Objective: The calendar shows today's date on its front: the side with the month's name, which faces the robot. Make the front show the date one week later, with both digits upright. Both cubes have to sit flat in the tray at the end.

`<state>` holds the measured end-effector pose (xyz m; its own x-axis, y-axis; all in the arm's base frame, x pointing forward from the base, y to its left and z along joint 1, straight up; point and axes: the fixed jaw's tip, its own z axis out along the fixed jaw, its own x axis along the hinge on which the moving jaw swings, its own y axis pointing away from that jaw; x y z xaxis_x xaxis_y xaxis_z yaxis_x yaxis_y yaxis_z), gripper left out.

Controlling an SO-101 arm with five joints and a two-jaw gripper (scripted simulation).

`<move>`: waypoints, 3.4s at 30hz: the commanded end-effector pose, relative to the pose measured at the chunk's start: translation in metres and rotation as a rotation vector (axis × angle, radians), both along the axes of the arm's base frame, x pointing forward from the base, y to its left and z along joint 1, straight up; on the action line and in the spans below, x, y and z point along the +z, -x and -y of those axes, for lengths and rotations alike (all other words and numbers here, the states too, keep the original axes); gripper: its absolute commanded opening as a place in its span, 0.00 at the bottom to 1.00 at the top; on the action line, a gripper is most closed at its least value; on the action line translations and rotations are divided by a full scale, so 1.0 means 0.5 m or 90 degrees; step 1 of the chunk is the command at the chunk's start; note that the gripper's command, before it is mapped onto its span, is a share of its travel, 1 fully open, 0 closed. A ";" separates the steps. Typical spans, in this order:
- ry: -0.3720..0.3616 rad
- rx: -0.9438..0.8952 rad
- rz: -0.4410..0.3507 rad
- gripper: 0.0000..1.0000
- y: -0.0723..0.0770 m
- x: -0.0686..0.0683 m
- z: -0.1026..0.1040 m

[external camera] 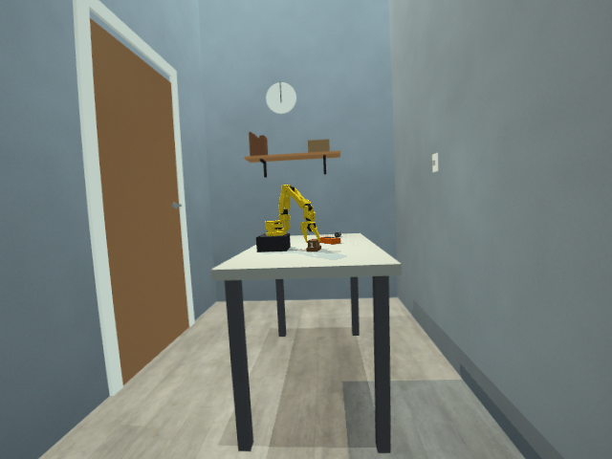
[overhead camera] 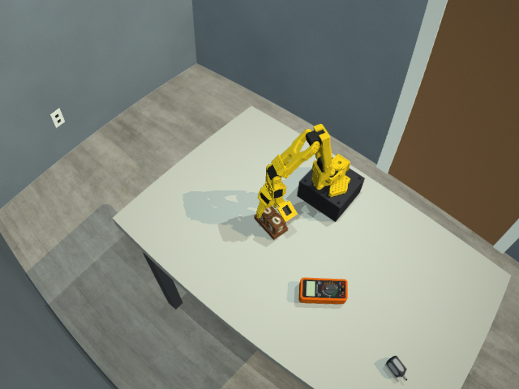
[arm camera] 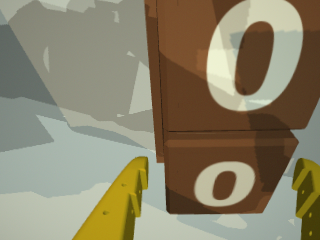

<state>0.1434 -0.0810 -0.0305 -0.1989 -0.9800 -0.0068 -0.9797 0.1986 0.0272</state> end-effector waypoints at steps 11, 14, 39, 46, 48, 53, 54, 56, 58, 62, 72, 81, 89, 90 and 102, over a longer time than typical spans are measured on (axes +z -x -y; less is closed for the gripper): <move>0.006 -0.002 0.013 0.36 -0.004 0.085 0.005; 0.006 -0.002 0.013 0.36 -0.002 0.094 0.004; 0.006 -0.002 0.013 0.36 -0.002 0.096 0.004; 0.006 -0.014 0.013 0.36 -0.002 0.097 0.001; 0.006 -0.023 0.012 0.36 -0.002 0.098 -0.001; 0.007 -0.051 0.012 0.36 -0.003 0.102 -0.008; 0.007 -0.051 0.012 0.36 -0.003 0.102 -0.008; 0.007 -0.070 0.012 0.36 -0.003 0.104 -0.012; 0.007 -0.093 0.012 0.36 -0.004 0.106 -0.017; 0.008 -0.148 0.011 0.36 -0.004 0.113 -0.030; 0.011 -0.292 0.010 0.36 -0.003 0.128 -0.062; 0.014 -0.480 0.009 0.36 0.002 0.146 -0.102; 0.016 -0.601 0.007 0.36 0.008 0.157 -0.126; 0.016 -0.620 0.007 0.36 0.009 0.158 -0.130; 0.019 -0.794 0.006 0.36 0.021 0.171 -0.160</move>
<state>0.1370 -0.0055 0.0543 -0.9849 -0.1729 0.0010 -0.1729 0.9849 -0.0009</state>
